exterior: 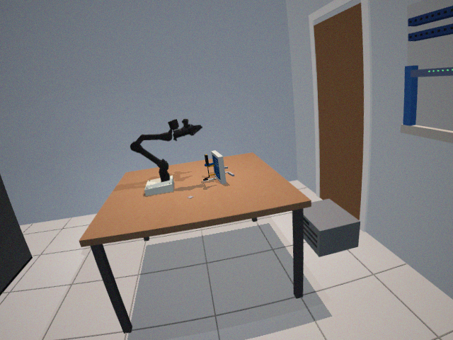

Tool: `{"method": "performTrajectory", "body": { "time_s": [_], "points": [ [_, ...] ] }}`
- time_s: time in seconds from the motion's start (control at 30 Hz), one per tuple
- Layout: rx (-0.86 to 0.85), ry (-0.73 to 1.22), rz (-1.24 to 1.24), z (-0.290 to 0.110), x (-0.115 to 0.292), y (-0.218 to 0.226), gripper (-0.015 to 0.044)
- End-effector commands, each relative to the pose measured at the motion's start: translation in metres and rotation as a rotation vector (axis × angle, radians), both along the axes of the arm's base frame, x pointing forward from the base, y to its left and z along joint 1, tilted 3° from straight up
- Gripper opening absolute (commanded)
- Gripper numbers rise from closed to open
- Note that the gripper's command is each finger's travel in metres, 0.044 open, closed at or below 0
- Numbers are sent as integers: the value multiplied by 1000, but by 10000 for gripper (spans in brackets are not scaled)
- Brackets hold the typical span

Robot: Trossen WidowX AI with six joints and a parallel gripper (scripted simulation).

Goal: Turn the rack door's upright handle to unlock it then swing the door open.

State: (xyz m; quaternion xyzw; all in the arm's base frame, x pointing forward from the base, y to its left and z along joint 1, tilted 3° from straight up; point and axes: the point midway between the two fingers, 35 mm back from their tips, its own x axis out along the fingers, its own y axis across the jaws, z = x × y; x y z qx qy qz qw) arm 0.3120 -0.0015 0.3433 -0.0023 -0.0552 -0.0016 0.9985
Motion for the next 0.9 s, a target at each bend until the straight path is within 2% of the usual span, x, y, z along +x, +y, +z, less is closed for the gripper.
{"method": "performTrajectory", "body": {
  "time_s": [0.0,0.1,0.87],
  "points": [
    [0,4,0,0,1,0,374],
    [-1,63,1,-6,9,0,297],
    [-13,649,12,-71,59,5,297]
  ]
}}
